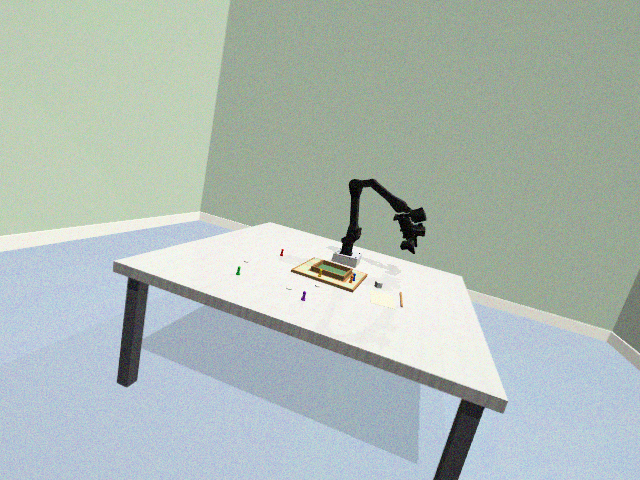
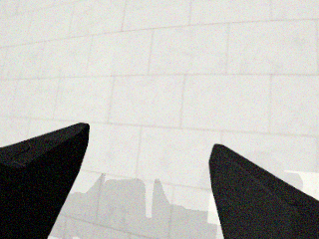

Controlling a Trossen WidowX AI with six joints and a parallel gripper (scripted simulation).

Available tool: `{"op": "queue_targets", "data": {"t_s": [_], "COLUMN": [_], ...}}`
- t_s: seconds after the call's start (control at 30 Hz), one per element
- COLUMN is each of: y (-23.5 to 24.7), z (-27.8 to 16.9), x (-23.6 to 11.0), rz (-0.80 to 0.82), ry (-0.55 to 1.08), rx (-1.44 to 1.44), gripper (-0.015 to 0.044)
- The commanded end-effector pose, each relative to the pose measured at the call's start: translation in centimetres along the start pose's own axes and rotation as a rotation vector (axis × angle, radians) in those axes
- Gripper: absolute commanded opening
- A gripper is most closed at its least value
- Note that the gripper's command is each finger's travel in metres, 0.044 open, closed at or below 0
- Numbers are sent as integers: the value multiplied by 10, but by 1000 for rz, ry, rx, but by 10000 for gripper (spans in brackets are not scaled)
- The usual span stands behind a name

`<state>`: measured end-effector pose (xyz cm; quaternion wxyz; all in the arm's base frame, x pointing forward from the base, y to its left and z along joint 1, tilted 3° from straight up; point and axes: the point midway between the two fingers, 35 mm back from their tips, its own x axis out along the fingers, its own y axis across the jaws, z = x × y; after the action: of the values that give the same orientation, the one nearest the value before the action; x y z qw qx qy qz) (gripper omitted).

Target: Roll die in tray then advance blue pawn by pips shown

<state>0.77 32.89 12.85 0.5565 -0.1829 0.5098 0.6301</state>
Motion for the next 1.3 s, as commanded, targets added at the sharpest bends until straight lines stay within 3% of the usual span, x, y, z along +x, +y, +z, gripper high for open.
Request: {"op": "queue_targets", "data": {"t_s": [0.0, 0.2, 0.43, 0.67, 1.27], "y": [-67, -172, -279, -290, -303], "z": [14, 5, -45, -57, -68], "x": [-8, -33, -77, -85, -64], "rz": [-173, -419, -650, -669, -669], "ry": [11, 74, 218, 236, 236], "rx": [161, 423, 721, 750, 750], "gripper": [275, 275, 275, 275, 275]}}
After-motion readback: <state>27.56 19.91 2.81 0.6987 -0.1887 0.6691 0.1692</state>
